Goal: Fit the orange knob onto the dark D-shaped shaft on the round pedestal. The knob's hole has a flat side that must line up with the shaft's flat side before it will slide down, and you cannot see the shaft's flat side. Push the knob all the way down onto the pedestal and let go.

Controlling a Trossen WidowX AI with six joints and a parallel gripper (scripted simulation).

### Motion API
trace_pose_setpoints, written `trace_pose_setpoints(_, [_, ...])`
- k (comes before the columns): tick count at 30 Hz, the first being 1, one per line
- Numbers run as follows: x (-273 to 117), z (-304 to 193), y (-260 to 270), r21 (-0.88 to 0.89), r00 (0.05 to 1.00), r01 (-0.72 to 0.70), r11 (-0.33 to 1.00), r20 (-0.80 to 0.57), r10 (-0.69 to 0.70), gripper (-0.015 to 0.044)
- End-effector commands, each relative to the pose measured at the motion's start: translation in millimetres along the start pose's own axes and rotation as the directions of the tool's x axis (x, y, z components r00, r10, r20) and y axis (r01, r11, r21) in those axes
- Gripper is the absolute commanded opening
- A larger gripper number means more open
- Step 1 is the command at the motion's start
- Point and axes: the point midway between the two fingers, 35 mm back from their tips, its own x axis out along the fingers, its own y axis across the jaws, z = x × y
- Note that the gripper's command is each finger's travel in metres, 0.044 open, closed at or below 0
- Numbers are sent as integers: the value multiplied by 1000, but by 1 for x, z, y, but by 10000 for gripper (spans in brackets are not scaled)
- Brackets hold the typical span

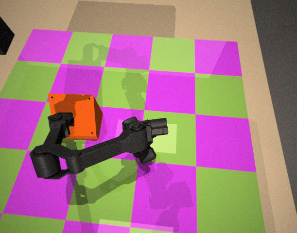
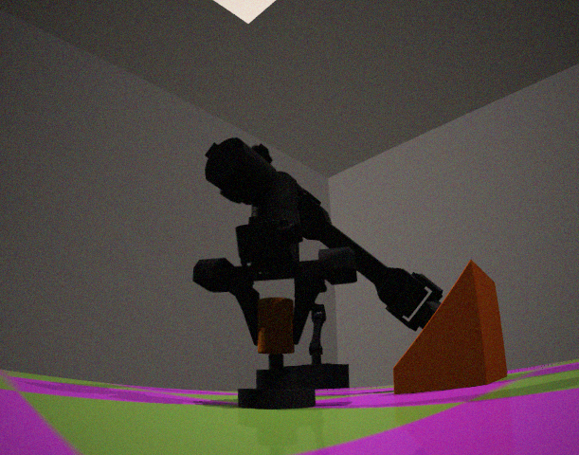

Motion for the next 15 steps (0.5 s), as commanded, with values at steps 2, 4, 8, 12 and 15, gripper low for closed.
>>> trace_pose_setpoints(2, [-3, 2, -2, -87, 1000, 5, 996, 8, -4, 0])
trace_pose_setpoints(4, [-2, 3, -2, -87, 1000, 5, 996, 8, -4, 0])
trace_pose_setpoints(8, [0, 3, -1, -87, 1000, 5, 996, 7, -4, 0])
trace_pose_setpoints(12, [1, 2, -1, -87, 1000, 5, 996, 7, -4, 0])
trace_pose_setpoints(15, [0, 2, 1, -87, 1000, 5, 996, 7, -4, 0])
